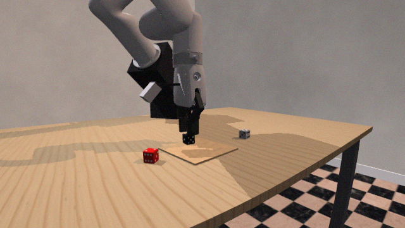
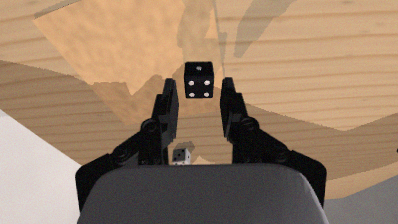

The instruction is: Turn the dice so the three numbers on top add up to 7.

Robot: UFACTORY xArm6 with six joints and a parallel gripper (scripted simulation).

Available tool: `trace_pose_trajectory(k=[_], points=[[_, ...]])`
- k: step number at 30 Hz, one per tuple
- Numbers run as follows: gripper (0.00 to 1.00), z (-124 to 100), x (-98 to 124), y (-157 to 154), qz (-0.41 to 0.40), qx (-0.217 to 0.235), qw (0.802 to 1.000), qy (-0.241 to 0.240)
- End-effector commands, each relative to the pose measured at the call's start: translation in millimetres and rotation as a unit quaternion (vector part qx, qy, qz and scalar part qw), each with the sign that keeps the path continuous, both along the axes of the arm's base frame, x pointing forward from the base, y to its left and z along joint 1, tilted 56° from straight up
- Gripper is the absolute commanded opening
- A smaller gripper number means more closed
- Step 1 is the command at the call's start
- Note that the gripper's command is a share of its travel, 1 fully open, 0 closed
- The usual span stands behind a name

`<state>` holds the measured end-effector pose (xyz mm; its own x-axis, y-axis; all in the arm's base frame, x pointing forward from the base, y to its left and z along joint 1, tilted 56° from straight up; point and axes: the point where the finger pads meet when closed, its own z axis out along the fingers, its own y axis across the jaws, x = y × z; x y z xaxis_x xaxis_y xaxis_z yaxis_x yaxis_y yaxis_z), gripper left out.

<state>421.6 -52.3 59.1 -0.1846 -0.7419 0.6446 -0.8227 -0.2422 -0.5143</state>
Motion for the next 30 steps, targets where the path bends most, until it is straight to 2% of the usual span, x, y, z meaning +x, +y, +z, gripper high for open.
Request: trace_pose_trajectory(k=[1,11,20,21,30], points=[[0.42,8,-6,8,0.0,0.0,1.0,0.0],[0.42,34,-31,37,0.0,0.0,1.0,0.0],[0.42,38,-35,41,0.0,0.0,1.0,0.0],[1.0,38,-35,41,0.0,0.0,1.0,0.0],[1.0,38,-35,41,0.0,0.0,1.0,0.0]])
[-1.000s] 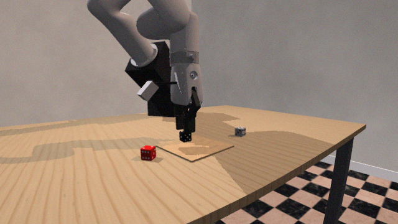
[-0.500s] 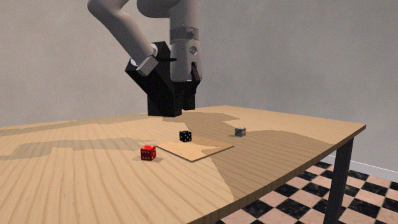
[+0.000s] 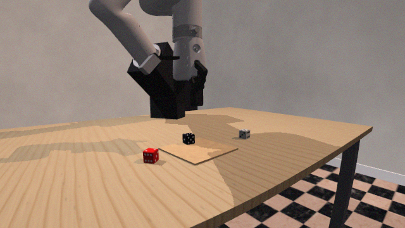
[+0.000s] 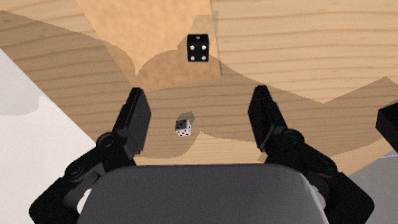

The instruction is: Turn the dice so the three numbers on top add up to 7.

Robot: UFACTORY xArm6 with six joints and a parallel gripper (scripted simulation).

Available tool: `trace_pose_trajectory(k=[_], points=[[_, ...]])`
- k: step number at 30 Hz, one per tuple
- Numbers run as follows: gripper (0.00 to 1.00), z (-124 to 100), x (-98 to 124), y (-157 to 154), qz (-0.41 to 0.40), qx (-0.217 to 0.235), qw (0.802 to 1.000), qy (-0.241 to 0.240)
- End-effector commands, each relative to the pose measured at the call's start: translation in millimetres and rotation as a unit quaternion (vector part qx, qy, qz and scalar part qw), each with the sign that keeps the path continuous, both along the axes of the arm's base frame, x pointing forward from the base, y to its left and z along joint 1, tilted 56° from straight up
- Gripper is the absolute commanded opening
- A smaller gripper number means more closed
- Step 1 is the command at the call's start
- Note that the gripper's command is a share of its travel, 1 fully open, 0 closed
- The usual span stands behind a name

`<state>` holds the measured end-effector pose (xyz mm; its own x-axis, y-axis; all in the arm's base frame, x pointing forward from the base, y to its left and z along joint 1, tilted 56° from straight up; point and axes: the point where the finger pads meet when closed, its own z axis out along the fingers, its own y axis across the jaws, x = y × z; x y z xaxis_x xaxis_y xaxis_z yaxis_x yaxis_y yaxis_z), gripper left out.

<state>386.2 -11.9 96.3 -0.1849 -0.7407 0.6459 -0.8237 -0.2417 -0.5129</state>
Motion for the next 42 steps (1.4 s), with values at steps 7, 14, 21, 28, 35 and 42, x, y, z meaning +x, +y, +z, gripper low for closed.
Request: trace_pose_trajectory(k=[7,14,21,28,35,42], points=[[1.0,0,0,1,0.001,0.0,1.0,-0.001],[1.0,0,2,2,-0.005,0.006,1.0,-0.007],[1.0,-8,12,15,-0.047,0.047,0.996,-0.053],[1.0,-24,30,41,-0.126,0.123,0.974,-0.139],[1.0,-42,42,63,-0.191,0.184,0.941,-0.21],[1.0,-57,50,80,-0.239,0.229,0.906,-0.263]])
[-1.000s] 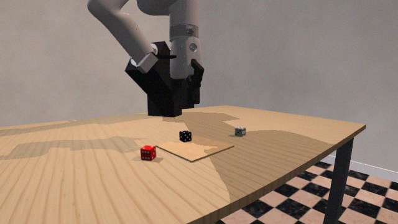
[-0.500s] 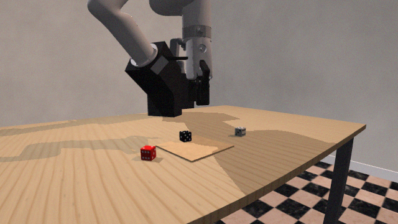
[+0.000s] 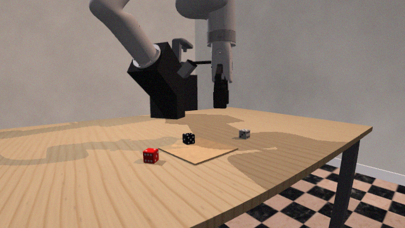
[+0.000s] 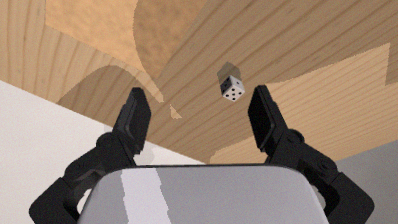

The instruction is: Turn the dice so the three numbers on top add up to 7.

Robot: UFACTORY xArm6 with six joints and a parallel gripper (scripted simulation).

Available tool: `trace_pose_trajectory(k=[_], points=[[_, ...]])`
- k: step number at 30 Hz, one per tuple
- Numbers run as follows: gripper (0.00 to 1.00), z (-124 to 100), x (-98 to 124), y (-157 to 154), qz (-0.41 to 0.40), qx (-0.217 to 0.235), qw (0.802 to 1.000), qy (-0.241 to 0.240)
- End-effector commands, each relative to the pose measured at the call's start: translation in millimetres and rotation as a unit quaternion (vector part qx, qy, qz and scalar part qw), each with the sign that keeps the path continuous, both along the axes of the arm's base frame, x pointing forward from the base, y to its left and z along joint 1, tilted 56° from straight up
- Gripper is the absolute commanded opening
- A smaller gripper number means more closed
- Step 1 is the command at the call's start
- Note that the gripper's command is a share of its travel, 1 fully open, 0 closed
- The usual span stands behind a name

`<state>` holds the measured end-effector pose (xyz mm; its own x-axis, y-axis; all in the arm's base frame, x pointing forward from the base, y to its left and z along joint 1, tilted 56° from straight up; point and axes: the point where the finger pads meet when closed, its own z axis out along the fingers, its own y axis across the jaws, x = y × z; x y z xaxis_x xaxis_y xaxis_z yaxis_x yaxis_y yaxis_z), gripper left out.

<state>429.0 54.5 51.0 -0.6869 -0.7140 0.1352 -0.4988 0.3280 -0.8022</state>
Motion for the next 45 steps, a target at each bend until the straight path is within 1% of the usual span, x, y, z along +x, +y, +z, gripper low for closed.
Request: trace_pose_trajectory(k=[1,2,3,4,5,8,9,11,13,17,20,21,45], points=[[1.0,-14,8,17,-0.049,0.041,0.996,-0.059],[1.0,-15,8,18,-0.051,0.043,0.996,-0.061],[1.0,-21,11,24,-0.069,0.06,0.993,-0.081],[1.0,-21,11,24,-0.07,0.06,0.992,-0.082],[1.0,-27,12,30,-0.087,0.076,0.988,-0.101],[1.0,-36,15,39,-0.115,0.102,0.979,-0.131],[1.0,-37,15,40,-0.117,0.104,0.979,-0.133],[1.0,-45,17,48,-0.139,0.124,0.97,-0.158],[1.0,-45,17,48,-0.139,0.124,0.97,-0.158],[1.0,-53,18,55,-0.161,0.144,0.959,-0.183],[1.0,-54,18,56,-0.164,0.146,0.958,-0.185],[0.42,-54,18,56,-0.164,0.146,0.958,-0.185],[0.42,-54,18,56,-0.164,0.146,0.958,-0.185]])
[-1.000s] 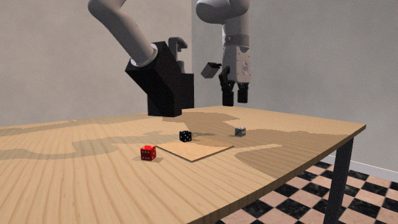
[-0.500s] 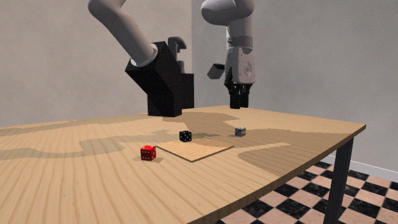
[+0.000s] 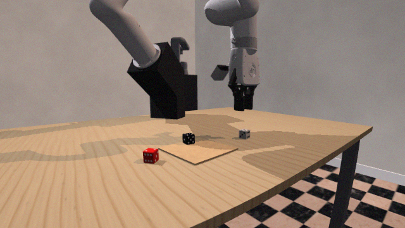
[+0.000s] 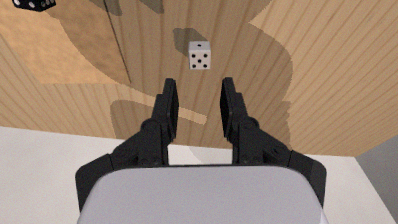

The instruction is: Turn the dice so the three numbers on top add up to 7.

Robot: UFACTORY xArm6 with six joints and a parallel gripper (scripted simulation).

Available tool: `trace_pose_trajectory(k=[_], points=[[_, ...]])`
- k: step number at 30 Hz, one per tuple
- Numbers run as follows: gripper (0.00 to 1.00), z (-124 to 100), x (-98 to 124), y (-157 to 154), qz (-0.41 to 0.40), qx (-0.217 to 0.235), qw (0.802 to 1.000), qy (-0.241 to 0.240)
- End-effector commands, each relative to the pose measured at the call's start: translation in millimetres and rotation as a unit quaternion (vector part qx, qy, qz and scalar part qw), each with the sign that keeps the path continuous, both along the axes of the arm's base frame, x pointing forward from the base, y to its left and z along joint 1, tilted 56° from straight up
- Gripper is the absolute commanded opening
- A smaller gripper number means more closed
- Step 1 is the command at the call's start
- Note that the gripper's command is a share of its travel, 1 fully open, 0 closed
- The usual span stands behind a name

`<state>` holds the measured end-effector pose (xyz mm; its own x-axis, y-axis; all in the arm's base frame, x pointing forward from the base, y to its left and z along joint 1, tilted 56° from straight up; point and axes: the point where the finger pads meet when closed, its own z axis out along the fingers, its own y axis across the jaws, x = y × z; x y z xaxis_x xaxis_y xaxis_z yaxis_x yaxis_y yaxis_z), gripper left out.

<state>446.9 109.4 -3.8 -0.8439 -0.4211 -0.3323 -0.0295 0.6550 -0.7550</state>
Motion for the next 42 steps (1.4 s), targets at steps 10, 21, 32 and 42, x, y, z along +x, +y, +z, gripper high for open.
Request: trace_pose_trajectory(k=[10,21,32,42], points=[[0.42,1,0,1,0.001,0.001,1.0,-0.001],[0.42,-1,1,0,0.001,0.001,1.0,-0.001],[0.42,-6,7,-6,0.001,0.001,1.0,-0.001],[0.42,-13,13,-14,0.001,0.001,1.0,-0.001]])
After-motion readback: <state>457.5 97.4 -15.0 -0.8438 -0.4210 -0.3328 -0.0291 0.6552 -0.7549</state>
